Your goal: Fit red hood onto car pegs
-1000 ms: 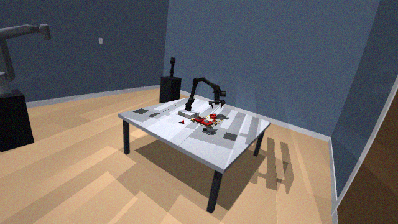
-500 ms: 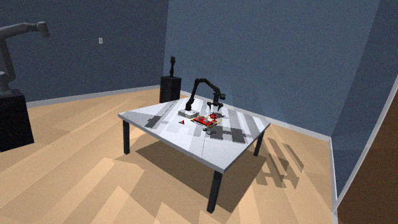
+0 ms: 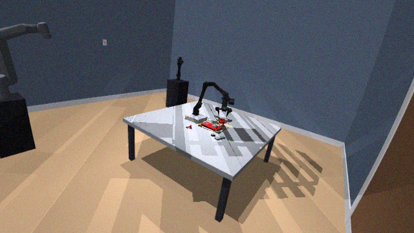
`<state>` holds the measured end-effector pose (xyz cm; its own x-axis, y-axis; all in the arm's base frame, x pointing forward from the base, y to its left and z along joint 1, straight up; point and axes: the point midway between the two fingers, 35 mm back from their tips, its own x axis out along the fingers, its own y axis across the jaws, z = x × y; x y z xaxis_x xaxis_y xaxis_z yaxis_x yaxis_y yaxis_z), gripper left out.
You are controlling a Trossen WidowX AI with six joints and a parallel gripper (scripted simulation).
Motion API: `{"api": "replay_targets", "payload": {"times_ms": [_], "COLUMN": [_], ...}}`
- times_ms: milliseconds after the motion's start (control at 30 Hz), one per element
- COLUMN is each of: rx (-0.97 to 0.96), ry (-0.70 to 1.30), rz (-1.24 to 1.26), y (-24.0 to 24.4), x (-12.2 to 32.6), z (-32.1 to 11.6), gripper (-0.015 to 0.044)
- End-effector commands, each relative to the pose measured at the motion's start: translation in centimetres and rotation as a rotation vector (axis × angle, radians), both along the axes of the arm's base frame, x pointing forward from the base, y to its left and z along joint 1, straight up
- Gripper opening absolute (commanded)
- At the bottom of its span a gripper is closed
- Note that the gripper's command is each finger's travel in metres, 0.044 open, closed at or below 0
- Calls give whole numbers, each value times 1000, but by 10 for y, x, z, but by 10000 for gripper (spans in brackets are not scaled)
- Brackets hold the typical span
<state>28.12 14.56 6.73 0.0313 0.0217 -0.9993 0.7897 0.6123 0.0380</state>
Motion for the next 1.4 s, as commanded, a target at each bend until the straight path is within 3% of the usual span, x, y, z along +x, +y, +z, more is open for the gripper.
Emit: {"api": "replay_targets", "payload": {"times_ms": [0,1367], "rx": [-3,-3], "ry": [-1,-1], "rz": [-4,-4], "y": [-1,0], "x": [0,2], "z": [-4,-37], "gripper": [440,440]}}
